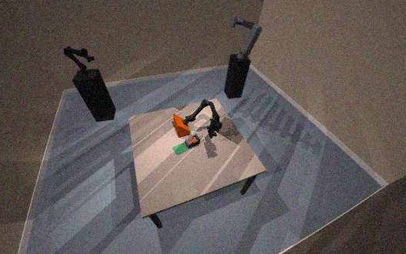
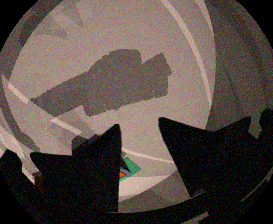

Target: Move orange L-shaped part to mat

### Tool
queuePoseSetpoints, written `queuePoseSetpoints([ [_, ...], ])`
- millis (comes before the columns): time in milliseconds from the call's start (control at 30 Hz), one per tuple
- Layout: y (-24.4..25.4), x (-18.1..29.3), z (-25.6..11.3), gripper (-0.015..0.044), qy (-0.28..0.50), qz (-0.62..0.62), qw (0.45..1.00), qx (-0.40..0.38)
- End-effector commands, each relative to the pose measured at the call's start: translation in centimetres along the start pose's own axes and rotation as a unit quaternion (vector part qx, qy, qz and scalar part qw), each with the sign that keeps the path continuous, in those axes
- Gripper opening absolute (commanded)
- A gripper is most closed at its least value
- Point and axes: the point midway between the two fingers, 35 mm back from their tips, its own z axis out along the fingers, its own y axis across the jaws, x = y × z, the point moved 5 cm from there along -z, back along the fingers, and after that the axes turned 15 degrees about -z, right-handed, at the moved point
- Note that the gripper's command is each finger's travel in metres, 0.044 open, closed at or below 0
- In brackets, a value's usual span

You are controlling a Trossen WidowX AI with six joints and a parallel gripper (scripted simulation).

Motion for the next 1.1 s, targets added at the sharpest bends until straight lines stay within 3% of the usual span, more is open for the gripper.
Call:
queuePoseSetpoints([
  [0,2.9,6.1,0.6,0.0180,0.006,0.215,0.973,-0.088],
  [167,7.5,11.6,-0.1,0.0180,-0.009,0.496,0.849,-0.182],
  [267,8.8,12.7,-0.5,0.0180,-0.019,0.571,0.795,-0.205],
  [633,8.9,12.6,-0.3,0.0180,-0.019,0.571,0.795,-0.205],
  [900,11.0,10.7,6.0,0.0180,-0.021,0.571,0.795,-0.205],
  [1067,11.1,10.6,6.2,0.0180,-0.021,0.571,0.795,-0.205],
])
